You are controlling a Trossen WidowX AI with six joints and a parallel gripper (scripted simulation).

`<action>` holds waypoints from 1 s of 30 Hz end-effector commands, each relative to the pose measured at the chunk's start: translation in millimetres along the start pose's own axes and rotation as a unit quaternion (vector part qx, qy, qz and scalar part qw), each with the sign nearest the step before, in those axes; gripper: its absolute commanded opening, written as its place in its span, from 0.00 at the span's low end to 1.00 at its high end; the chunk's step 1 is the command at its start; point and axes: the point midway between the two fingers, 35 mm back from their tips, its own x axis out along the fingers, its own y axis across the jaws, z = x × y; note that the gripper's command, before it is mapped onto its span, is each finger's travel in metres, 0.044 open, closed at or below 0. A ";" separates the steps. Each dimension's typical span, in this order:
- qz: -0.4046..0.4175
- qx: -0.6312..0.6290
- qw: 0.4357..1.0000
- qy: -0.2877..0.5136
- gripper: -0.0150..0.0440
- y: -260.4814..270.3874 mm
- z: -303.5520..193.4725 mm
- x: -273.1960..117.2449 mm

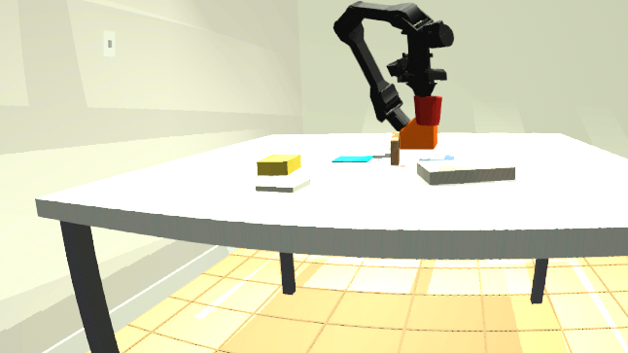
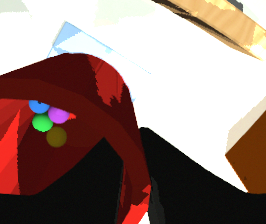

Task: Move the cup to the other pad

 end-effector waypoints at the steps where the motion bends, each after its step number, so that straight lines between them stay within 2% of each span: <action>1: -0.003 -0.002 1.000 -0.002 0.25 -5.3 10.0 0.5; 30: -0.004 -0.002 1.000 -0.003 0.25 -34.6 81.1 -3.4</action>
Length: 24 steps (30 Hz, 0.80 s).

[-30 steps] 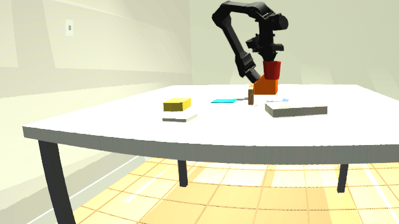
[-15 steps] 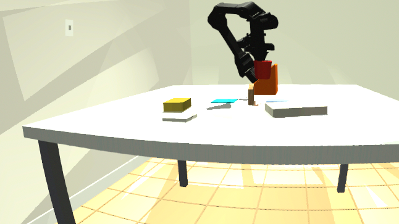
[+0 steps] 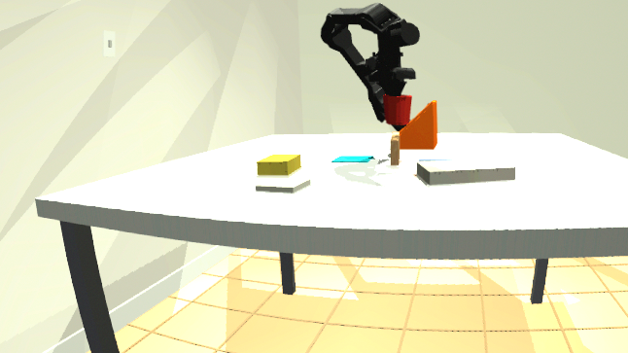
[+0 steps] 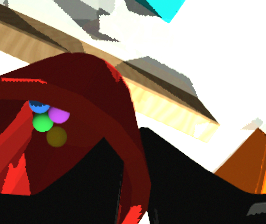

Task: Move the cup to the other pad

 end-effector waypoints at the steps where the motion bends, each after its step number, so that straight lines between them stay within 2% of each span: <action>1: -0.001 -0.002 1.000 -0.001 0.25 -5.7 10.7 0.2; 24: -0.002 -0.002 1.000 -0.003 0.25 -33.4 67.8 -0.2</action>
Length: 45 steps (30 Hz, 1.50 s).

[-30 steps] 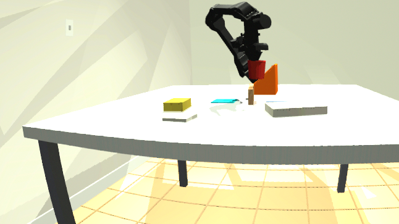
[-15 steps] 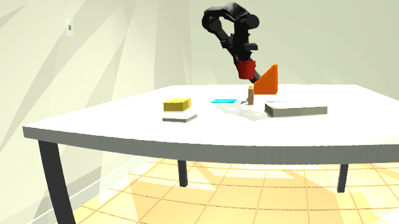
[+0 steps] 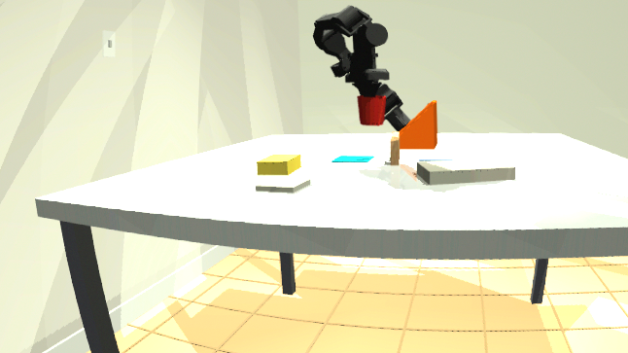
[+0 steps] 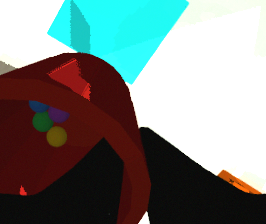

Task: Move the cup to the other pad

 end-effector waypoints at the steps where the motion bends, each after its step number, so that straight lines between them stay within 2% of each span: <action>1: 0.000 0.000 1.000 -0.001 0.25 -5.6 10.8 -0.5; 16: 0.000 0.000 1.000 -0.002 0.25 -24.7 45.1 -0.7; 45: 0.000 0.000 1.000 -0.003 0.25 -23.3 45.7 29.3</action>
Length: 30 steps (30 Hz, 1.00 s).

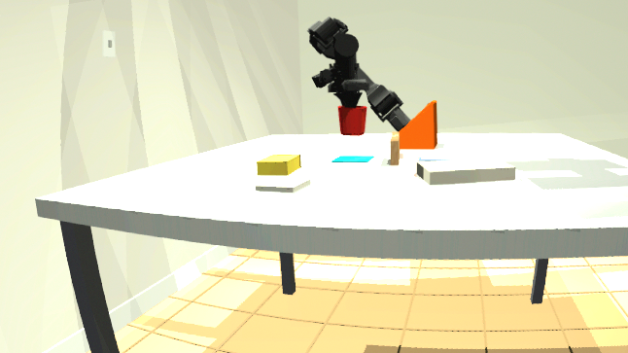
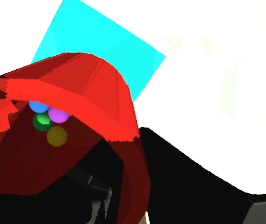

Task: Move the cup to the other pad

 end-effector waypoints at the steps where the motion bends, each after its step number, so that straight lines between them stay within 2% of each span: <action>1: -0.002 -0.002 1.000 -0.001 0.25 -0.9 -0.1 5.9; 30: -0.002 -0.002 1.000 -0.001 0.25 -1.5 0.6 41.2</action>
